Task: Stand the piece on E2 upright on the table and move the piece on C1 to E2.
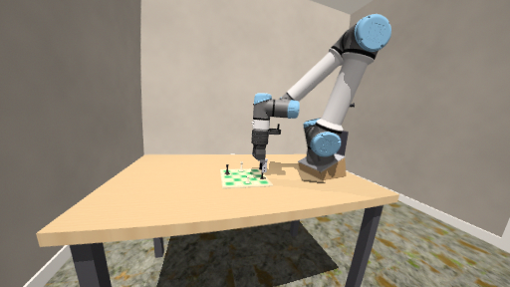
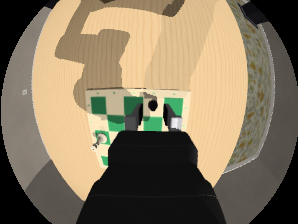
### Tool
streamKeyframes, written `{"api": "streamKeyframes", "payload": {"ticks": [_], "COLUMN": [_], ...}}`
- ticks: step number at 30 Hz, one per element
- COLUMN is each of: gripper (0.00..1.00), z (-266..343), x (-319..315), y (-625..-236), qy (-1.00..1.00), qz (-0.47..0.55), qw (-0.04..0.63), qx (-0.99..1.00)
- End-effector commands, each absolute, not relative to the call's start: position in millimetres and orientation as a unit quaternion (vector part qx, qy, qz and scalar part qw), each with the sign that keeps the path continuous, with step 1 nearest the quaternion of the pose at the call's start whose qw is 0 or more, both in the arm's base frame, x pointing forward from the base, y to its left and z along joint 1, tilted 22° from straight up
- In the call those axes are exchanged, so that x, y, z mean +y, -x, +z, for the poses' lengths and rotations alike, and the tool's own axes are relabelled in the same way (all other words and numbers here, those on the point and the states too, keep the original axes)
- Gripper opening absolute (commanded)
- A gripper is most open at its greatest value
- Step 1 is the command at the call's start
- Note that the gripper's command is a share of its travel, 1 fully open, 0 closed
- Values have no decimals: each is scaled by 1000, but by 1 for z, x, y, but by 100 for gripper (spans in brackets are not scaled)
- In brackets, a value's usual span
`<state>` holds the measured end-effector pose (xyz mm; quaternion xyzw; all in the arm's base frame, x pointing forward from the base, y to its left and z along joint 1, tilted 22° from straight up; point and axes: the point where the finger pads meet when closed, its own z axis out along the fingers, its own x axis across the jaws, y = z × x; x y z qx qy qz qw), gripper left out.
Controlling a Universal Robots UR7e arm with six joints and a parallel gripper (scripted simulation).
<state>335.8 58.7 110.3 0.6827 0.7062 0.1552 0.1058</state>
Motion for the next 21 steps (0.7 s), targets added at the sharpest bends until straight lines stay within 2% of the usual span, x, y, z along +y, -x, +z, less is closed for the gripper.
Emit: {"api": "streamKeyframes", "payload": {"ticks": [1,21], "gripper": [68,68], "z": [111,87], "x": [59,60], "y": [-336,-345], "qy": [-683,-683], "qz": [155,155], "qw": [106,106], "qx": [706,706]}}
